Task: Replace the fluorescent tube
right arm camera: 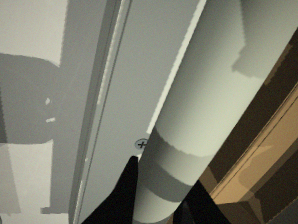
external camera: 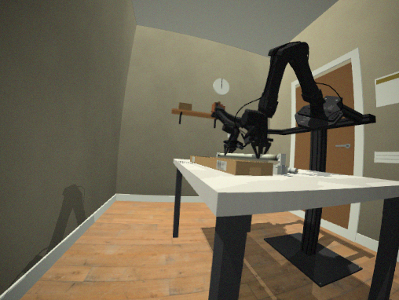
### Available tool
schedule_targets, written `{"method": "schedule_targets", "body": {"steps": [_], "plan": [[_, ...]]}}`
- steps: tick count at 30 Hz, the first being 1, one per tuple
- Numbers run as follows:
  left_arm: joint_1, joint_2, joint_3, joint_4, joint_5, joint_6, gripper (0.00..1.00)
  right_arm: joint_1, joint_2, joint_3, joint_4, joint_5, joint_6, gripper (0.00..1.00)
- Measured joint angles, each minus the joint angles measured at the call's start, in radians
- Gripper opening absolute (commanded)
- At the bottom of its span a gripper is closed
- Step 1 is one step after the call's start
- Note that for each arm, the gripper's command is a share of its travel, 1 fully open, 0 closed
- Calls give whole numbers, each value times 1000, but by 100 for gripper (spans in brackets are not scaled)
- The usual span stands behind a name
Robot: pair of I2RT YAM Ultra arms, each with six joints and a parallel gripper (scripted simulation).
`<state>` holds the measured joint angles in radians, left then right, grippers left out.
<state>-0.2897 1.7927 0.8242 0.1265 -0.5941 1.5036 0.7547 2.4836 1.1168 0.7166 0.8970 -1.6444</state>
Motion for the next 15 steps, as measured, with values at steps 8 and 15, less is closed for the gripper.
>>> {"method": "schedule_targets", "body": {"steps": [8,15], "plan": [[0,5,23,-42,1,-12,11,0,-10,11,-53,1,25,11],[0,14,69,-129,3,-40,11,0,-26,42,-165,2,76,11]]}}
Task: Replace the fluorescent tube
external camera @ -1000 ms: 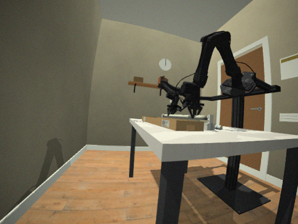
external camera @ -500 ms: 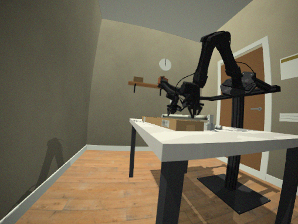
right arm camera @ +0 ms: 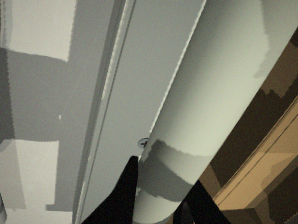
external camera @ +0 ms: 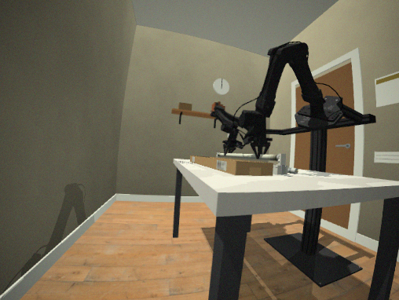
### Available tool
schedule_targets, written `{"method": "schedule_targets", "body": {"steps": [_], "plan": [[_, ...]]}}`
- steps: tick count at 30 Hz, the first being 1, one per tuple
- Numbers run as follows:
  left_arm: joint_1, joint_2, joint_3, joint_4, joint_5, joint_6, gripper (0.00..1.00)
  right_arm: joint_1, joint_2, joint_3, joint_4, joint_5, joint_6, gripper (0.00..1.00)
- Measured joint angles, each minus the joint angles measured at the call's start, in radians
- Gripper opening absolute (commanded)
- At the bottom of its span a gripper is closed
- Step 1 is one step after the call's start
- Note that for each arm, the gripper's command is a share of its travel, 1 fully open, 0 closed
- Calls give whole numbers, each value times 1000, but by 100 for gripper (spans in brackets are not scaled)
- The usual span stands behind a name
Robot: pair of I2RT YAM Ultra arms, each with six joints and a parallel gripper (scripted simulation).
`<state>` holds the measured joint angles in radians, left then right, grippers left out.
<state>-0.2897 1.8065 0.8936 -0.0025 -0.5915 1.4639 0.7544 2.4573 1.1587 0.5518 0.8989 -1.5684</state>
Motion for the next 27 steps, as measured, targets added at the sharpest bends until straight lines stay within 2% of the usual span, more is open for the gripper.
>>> {"method": "schedule_targets", "body": {"steps": [27], "plan": [[6,27,110,-192,16,-54,11,1,-20,90,-264,-2,120,11]]}}
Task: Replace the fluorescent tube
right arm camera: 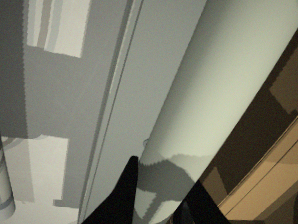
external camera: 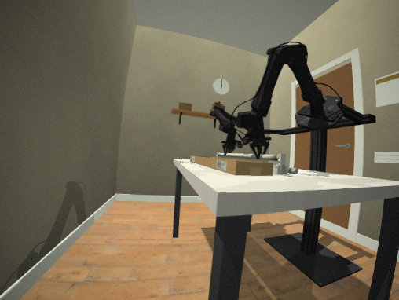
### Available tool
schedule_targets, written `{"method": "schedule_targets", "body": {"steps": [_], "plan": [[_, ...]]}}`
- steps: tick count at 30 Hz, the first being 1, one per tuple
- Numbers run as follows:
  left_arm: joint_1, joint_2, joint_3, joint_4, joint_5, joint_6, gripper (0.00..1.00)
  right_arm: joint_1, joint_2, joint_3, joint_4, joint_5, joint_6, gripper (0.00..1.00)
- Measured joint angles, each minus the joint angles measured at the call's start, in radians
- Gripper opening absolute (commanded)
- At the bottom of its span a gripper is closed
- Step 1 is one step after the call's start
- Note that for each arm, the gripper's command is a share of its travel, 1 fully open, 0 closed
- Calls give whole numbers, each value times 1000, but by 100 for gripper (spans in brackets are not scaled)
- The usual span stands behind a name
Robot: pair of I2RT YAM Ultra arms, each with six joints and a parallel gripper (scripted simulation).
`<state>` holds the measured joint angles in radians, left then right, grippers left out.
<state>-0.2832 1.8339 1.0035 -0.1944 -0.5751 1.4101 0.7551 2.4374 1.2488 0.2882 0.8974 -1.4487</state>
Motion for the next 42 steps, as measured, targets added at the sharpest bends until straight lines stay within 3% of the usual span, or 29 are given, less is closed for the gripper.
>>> {"method": "schedule_targets", "body": {"steps": [20,42], "plan": [[9,46,125,-193,26,-55,11,-8,-2,110,-261,-26,111,11],[29,161,372,-524,80,-138,11,-25,50,362,-711,-95,287,11]]}}
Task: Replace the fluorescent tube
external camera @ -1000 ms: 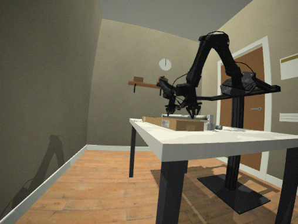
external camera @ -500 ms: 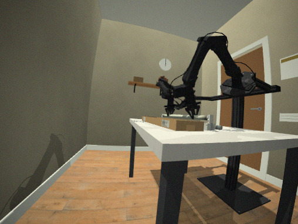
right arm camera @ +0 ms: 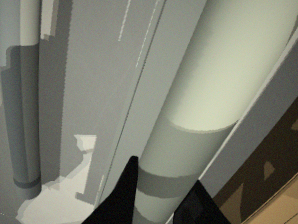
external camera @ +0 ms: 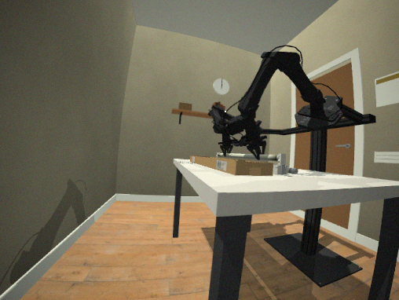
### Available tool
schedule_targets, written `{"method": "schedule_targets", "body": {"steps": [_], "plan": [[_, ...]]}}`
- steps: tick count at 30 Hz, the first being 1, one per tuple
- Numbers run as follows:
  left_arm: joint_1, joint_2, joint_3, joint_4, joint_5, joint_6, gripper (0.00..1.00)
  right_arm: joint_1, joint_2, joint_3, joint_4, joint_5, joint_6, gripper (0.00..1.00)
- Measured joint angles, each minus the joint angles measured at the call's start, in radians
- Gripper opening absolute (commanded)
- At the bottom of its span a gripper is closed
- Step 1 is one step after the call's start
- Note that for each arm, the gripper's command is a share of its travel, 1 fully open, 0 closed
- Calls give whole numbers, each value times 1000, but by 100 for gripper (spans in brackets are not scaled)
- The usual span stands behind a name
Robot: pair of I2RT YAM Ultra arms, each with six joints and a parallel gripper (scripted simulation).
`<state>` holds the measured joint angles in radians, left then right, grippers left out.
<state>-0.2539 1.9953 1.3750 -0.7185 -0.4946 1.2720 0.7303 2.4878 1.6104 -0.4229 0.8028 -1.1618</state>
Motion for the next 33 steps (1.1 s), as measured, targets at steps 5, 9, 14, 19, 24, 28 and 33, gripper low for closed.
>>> {"method": "schedule_targets", "body": {"steps": [5,9,14,19,24,28,33], "plan": [[3,20,39,-48,8,-10,11,-2,19,52,-76,-8,27,11],[7,40,77,-93,19,-19,11,-7,30,92,-133,-26,46,11],[12,66,126,-150,32,-31,11,-12,47,143,-203,-45,68,11],[18,100,186,-218,48,-44,11,-18,72,209,-288,-67,93,11],[22,123,228,-265,58,-53,11,-21,92,258,-347,-80,112,11],[25,151,277,-318,66,-63,11,-26,115,317,-414,-97,130,11],[31,184,334,-378,81,-73,11,-32,145,388,-494,-118,150,11]]}}
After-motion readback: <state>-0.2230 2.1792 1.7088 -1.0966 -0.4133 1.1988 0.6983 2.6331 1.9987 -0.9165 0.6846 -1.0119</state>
